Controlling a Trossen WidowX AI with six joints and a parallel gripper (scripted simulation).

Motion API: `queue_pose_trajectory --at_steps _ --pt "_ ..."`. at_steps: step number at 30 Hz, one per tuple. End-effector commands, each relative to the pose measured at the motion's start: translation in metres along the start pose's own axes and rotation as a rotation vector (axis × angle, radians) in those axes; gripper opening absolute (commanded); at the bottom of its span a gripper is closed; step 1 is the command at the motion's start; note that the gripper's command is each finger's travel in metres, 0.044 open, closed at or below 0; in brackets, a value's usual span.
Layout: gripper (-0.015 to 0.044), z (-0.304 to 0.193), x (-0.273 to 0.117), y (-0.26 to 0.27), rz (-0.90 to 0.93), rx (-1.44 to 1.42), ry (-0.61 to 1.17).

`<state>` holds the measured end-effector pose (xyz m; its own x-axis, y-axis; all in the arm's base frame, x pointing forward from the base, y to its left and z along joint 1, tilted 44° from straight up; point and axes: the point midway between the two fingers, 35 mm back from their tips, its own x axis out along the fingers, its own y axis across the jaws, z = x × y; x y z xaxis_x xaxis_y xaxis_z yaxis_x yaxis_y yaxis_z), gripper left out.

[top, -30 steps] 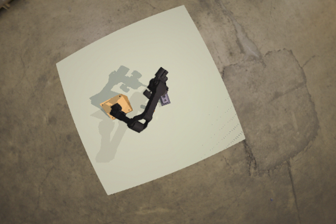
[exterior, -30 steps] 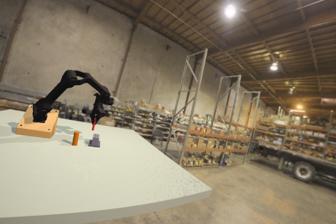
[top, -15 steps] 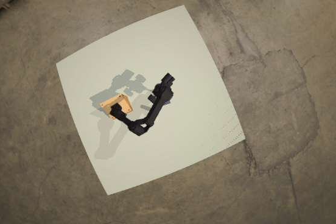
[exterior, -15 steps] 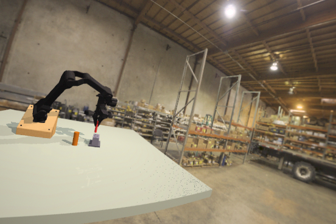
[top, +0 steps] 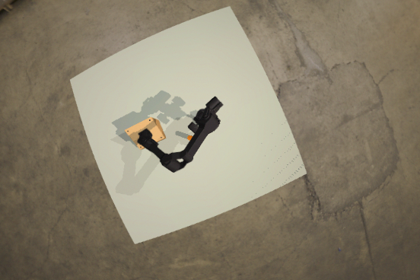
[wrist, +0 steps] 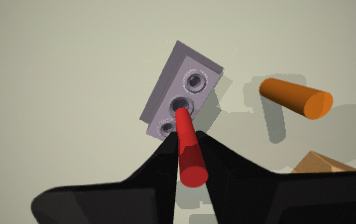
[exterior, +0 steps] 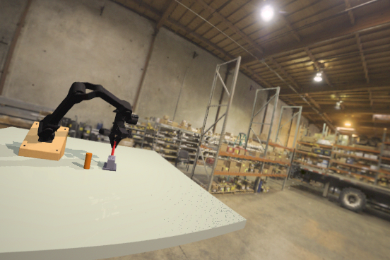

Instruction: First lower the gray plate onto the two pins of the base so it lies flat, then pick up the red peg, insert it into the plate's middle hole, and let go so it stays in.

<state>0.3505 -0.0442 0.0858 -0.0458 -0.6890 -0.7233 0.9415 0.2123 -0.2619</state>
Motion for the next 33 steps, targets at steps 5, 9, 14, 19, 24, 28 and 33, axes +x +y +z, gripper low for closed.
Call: queue_pose_trajectory --at_steps 5,9,14,19,24,28,33 --pt "0.0 0.0014 -0.0005 0.0008 0.0 -0.004 -0.004" --pt "0.0 0.0015 -0.0006 0.0011 0.0 -0.004 -0.004" --pt "0.0 0.0015 -0.0006 0.0011 0.0 -0.004 -0.004" --pt "0.0 0.0015 -0.0006 0.0011 0.0 -0.004 -0.004" --pt "0.0 0.0012 -0.0005 0.0011 0.0 -0.002 -0.002" --pt "0.0 0.0009 -0.0004 0.0011 0.001 0.0 0.0" --pt "0.0 0.0011 0.002 0.0012 0.001 0.0 -0.001"
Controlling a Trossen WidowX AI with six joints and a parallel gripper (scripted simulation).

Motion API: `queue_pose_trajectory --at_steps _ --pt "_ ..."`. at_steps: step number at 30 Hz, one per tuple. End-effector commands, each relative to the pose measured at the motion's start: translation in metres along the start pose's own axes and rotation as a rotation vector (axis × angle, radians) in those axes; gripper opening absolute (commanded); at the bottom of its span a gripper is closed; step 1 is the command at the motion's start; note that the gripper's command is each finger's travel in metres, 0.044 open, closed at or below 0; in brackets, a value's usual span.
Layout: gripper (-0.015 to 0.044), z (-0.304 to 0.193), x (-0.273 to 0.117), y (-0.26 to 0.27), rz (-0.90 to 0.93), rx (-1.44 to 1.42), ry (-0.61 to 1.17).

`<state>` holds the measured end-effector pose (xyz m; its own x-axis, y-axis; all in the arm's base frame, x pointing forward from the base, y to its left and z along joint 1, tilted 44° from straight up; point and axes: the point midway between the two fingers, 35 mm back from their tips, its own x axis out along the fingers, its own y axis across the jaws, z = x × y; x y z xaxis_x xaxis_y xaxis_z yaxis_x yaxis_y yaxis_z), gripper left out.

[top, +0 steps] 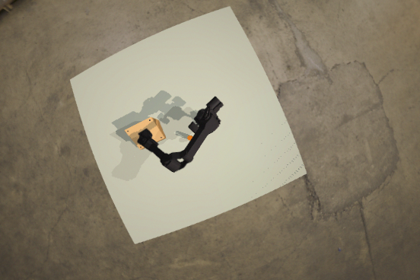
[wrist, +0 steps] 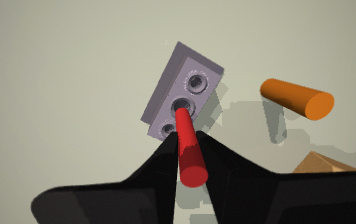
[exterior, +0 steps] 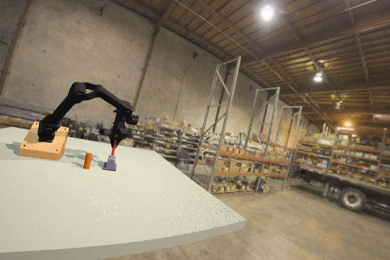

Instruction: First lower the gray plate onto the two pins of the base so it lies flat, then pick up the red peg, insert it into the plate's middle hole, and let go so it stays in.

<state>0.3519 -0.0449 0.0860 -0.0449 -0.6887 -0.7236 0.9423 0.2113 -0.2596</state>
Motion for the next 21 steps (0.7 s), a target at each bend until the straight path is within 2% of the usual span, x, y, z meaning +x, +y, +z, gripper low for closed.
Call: queue_pose_trajectory --at_steps 1,11,21 --pt "0.0 0.0 0.003 0.0 0.0 -0.003 -0.001" --pt "0.0 0.001 0.017 0.0 -0.001 -0.006 -0.004" --pt "0.0 0.002 0.014 0.0 0.0 0.0 0.0"
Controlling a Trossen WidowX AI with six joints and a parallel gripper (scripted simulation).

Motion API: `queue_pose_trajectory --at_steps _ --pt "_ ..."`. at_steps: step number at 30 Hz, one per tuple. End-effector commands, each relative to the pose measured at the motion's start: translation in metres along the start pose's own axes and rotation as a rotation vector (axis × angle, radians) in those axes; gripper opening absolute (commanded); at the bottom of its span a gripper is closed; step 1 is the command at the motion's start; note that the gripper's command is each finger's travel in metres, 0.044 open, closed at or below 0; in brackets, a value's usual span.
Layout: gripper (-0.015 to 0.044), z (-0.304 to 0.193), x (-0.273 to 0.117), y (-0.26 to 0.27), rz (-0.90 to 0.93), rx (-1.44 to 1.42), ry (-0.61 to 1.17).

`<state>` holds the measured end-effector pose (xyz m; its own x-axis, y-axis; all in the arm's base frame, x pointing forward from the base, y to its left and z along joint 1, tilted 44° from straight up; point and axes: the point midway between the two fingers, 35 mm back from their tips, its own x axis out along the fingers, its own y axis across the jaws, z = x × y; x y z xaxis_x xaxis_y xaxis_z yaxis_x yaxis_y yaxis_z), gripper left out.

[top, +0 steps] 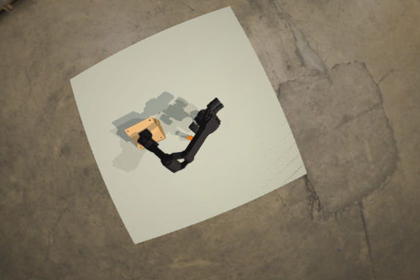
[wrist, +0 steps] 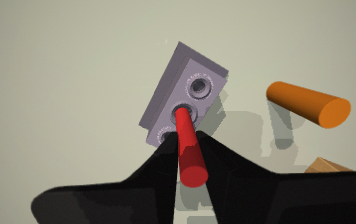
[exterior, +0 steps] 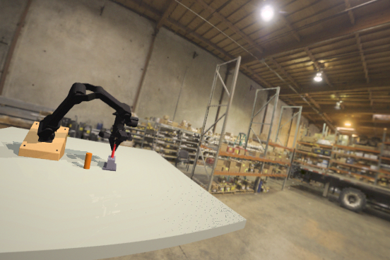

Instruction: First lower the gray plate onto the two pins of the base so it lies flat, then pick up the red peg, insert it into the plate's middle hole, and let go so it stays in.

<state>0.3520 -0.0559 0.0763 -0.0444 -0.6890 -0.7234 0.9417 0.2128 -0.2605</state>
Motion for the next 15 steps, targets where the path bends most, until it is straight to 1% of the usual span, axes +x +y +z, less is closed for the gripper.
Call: queue_pose_trajectory --at_steps 1,15 --pt "0.0 0.0003 -0.0004 0.0001 0.0 0.002 0.0" --pt "0.0 -0.0014 0.0023 -0.0015 0.0 0.002 0.0"
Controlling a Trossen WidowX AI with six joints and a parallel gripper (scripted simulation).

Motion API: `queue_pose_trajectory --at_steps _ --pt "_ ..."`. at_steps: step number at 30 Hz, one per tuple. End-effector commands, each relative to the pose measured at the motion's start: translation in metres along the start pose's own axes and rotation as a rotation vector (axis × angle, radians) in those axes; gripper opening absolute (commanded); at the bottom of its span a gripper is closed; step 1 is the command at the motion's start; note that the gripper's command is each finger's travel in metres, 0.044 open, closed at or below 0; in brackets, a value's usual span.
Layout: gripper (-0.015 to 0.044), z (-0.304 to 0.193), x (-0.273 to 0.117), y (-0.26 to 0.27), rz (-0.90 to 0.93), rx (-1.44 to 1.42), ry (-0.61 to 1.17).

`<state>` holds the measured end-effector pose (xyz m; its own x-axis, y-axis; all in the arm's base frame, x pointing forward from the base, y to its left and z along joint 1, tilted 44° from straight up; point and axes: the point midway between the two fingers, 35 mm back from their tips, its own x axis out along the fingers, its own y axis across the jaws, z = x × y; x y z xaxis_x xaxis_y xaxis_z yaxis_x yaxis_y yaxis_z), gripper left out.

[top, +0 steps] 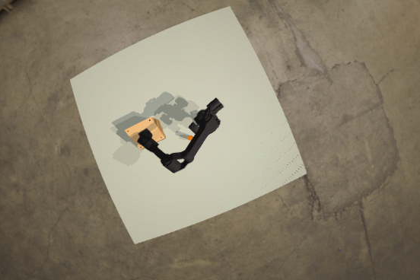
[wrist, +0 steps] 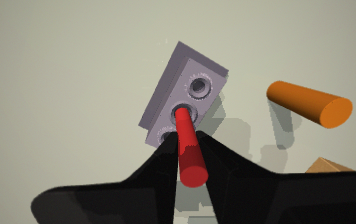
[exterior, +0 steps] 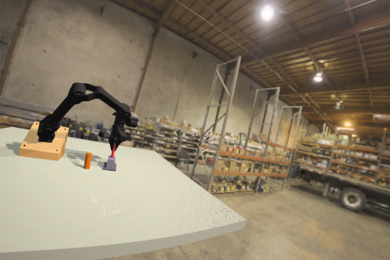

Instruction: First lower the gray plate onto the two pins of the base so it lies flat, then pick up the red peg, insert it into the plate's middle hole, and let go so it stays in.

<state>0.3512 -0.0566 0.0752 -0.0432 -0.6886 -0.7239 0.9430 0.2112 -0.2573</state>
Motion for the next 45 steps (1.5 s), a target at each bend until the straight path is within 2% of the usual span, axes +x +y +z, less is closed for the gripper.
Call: queue_pose_trajectory --at_steps 1,12,18,45 --pt "0.0 -0.001 0.001 -0.001 -0.001 -0.001 0.0" --pt "0.0 0.0 0.001 0.0 -0.001 0.001 0.0" --pt "0.015 0.0 0.001 0.0 -0.001 0.001 0.0" --pt "0.015 -0.003 -0.01 -0.002 -0.003 -0.008 -0.003"
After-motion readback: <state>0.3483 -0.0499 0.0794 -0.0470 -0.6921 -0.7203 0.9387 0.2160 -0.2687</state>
